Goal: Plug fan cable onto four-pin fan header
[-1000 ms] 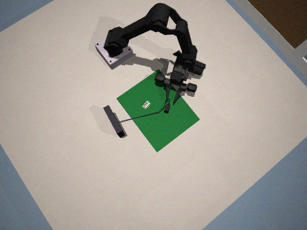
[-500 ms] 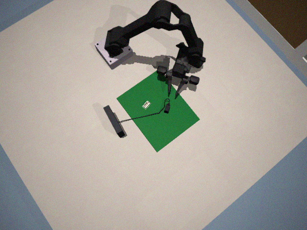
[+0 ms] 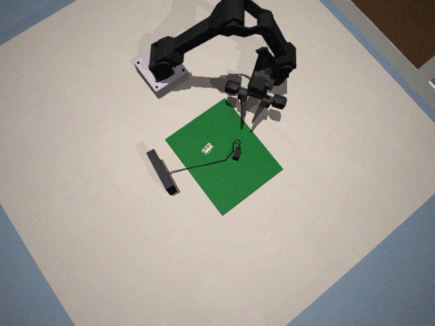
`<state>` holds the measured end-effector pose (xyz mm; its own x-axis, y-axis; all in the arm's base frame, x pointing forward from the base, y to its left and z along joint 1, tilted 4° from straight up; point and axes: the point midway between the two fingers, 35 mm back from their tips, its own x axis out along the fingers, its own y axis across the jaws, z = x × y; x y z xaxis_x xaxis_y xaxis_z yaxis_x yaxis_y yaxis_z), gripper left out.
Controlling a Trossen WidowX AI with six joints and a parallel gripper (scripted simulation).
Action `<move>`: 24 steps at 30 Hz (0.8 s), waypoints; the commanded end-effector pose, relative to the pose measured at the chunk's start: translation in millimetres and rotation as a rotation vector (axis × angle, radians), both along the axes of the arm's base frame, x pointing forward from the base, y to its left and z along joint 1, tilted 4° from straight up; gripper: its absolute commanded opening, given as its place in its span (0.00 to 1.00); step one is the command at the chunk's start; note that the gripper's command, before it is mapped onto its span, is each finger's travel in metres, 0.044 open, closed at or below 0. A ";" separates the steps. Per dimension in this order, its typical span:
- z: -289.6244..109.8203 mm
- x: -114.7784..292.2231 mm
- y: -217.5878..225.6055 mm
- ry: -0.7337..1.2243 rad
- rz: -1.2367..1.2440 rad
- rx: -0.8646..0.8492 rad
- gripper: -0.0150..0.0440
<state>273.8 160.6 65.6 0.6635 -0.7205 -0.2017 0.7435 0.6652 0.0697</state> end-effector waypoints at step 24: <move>8.9 -9.0 -36.2 0.372 -0.292 0.190 1.00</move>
<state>265.0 127.4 72.8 0.3447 -0.8093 -0.4757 0.8881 0.4452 -0.1138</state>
